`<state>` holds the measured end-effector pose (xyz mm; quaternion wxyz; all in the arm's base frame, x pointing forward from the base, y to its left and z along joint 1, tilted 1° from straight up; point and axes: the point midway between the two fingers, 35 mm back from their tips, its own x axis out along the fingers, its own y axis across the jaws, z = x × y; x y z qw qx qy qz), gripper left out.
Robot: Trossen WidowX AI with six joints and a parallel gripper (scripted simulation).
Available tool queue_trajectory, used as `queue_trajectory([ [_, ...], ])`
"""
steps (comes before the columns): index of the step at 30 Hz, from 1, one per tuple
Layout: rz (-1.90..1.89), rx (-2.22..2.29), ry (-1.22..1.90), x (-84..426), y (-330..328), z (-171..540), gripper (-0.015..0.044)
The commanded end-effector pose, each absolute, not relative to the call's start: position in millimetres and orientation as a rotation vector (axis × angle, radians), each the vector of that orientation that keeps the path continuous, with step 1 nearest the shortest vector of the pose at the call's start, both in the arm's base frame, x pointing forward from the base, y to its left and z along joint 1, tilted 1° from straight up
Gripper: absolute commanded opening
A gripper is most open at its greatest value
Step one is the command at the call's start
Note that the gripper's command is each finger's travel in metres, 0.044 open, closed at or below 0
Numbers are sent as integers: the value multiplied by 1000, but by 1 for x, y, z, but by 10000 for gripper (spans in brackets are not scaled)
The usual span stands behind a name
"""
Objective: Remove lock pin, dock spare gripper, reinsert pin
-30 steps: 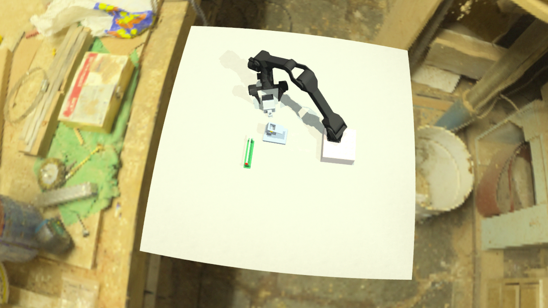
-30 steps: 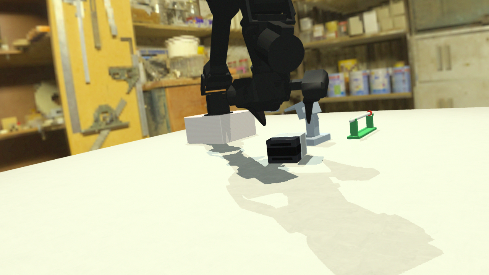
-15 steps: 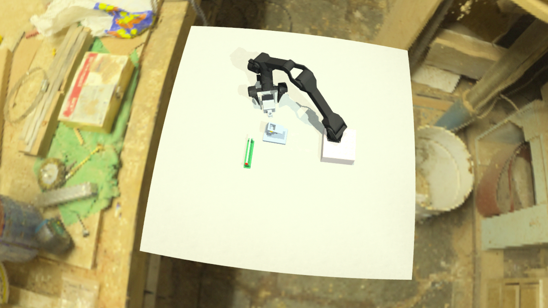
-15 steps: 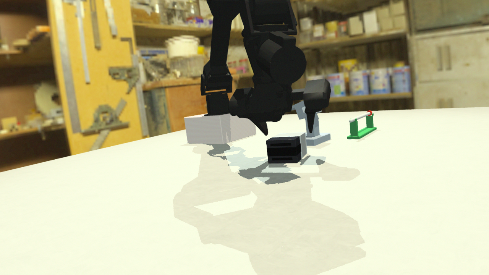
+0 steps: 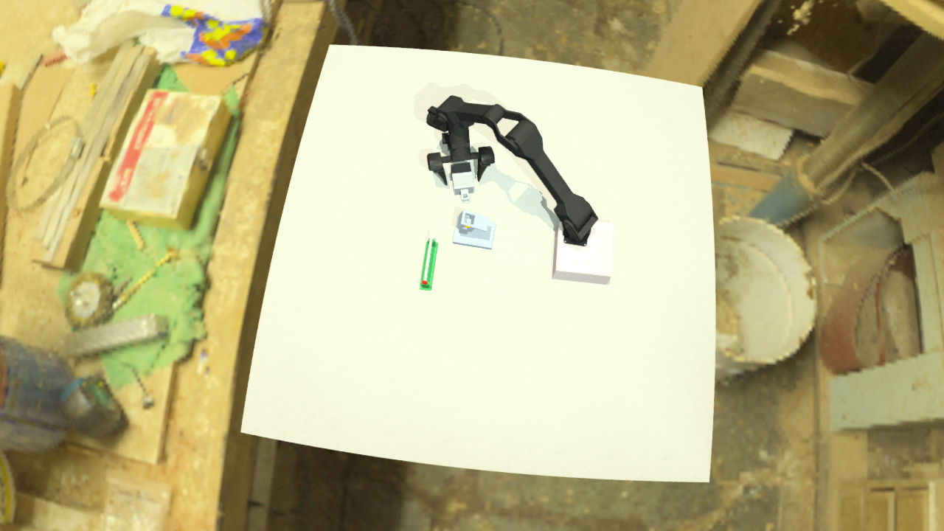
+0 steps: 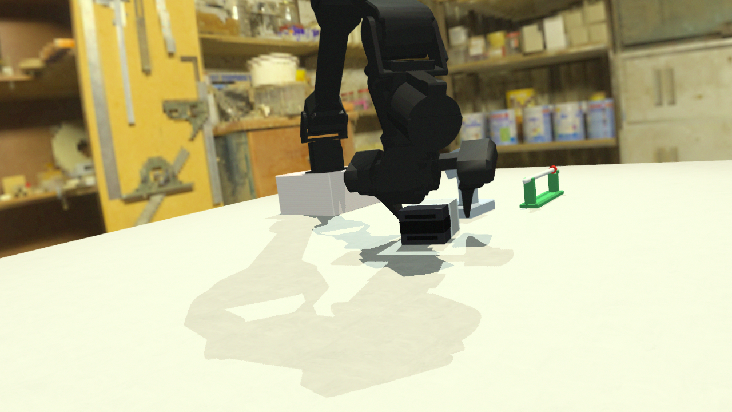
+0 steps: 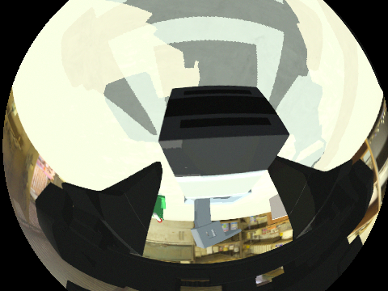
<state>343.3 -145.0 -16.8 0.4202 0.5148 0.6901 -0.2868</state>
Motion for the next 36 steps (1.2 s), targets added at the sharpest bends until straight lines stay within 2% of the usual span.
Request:
queue_trajectory([
  [1,-720,1298,1737,342,-143,-25,440],
  [11,-720,1298,1737,342,-143,-34,440],
  [18,-720,1298,1737,342,-143,-34,256],
  [25,-720,1298,1737,342,-143,-34,210],
  [33,-731,1311,1728,344,-144,-2,0],
  [36,-738,1320,1722,343,-145,20,0],
])
